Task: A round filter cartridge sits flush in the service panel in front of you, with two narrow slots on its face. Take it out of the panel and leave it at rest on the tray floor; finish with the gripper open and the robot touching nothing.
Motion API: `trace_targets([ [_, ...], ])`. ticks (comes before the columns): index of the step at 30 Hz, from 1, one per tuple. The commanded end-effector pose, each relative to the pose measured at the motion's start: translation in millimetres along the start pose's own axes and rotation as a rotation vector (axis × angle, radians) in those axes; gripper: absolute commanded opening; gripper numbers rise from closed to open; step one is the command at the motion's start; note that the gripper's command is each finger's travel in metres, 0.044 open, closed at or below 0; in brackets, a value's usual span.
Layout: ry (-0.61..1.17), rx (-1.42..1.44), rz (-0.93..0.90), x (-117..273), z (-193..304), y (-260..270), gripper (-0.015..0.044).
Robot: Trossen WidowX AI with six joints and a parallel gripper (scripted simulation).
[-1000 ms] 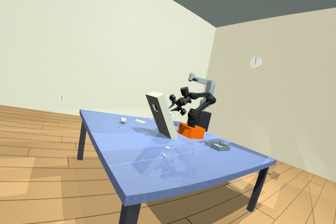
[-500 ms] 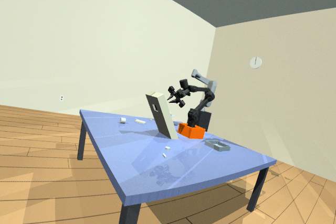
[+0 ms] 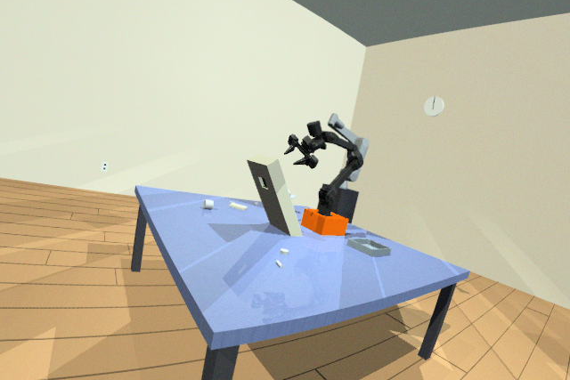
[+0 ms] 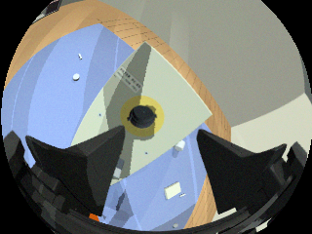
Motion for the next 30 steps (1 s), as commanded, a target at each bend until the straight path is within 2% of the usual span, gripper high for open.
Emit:
trace_targets([
  [1,0.167,-0.292,-0.061,-22.0,34.1,18.6,0.0305],
  [5,0.372,-0.656,-0.056,-38.2,75.9,40.8,0.0305],
  [7,0.409,-0.717,-0.047,-40.0,83.2,44.7,0.0305],
  [30,0.408,-0.717,-0.047,-62.4,90.2,48.3,0.0305],
])
Point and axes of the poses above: the point midway between the two fingers, 35 mm back from their tips, its own x axis back along the fingers, its own y axis across the jaws, z = x × y, the point moved 3 cm from there along x, back along the fingers, and after that the axes turned 15 degrees about -x, right-handed, at the moved point
